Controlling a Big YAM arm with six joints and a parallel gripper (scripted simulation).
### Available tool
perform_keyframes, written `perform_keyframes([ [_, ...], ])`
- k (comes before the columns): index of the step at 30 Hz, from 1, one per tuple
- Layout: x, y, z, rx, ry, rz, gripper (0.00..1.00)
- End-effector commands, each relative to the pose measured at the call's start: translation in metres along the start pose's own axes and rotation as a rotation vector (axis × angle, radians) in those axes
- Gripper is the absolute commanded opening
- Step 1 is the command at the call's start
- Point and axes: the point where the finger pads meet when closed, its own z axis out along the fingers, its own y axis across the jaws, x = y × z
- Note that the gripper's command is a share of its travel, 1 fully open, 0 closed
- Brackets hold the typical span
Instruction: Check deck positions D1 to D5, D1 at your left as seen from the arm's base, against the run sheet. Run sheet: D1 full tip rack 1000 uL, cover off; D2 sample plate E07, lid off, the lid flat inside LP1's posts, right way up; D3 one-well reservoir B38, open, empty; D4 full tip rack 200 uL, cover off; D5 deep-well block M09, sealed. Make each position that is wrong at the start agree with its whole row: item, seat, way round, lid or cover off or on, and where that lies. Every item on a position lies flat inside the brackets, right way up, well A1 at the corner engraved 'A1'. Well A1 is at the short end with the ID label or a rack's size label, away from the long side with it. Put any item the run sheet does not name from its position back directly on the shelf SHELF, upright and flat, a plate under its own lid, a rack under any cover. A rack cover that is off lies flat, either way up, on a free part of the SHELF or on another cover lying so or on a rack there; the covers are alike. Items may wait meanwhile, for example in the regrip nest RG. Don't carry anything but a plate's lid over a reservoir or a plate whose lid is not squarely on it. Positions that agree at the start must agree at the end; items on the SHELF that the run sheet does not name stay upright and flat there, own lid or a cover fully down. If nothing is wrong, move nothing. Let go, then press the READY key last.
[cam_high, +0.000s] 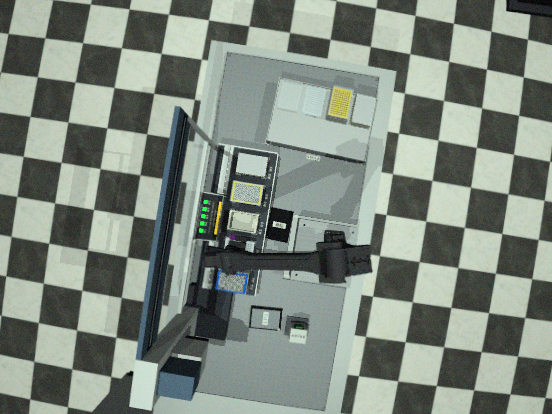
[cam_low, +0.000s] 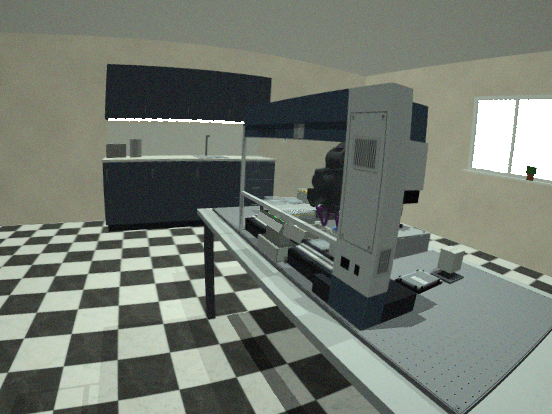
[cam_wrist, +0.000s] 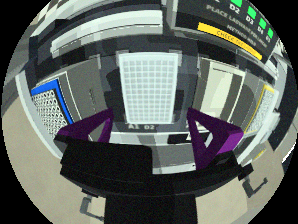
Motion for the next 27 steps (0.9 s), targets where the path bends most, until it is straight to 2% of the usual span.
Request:
perform_keyframes([
  [1, -0.024, 0.009, -0.027, -0.011, -0.055, 0.0, 1.0],
  [6, -0.025, 0.009, -0.044, -0.016, -0.074, 0.002, 1.0],
  [8, -0.025, 0.009, -0.044, -0.016, -0.074, 0.002, 1.0],
  [9, -0.023, 0.008, -0.03, -0.007, -0.038, 0.0, 1.0],
  [11, -0.02, 0.008, -0.032, -0.005, -0.033, 0.0, 1.0],
  [13, -0.024, 0.009, -0.052, -0.015, -0.072, 0.001, 1.0],
  [16, -0.024, 0.009, -0.058, -0.016, -0.075, 0.001, 1.0],
  [19, -0.023, 0.009, -0.055, -0.011, -0.055, 0.001, 1.0],
  [23, -0.023, 0.009, -0.07, -0.017, -0.075, 0.001, 1.0],
  [25, -0.023, 0.009, -0.07, -0.017, -0.075, 0.001, 1.0],
  [26, -0.022, 0.008, -0.057, -0.008, -0.04, 0.001, 1.0],
  [27, -0.023, 0.008, -0.059, -0.008, -0.04, 0.001, 1.0],
])
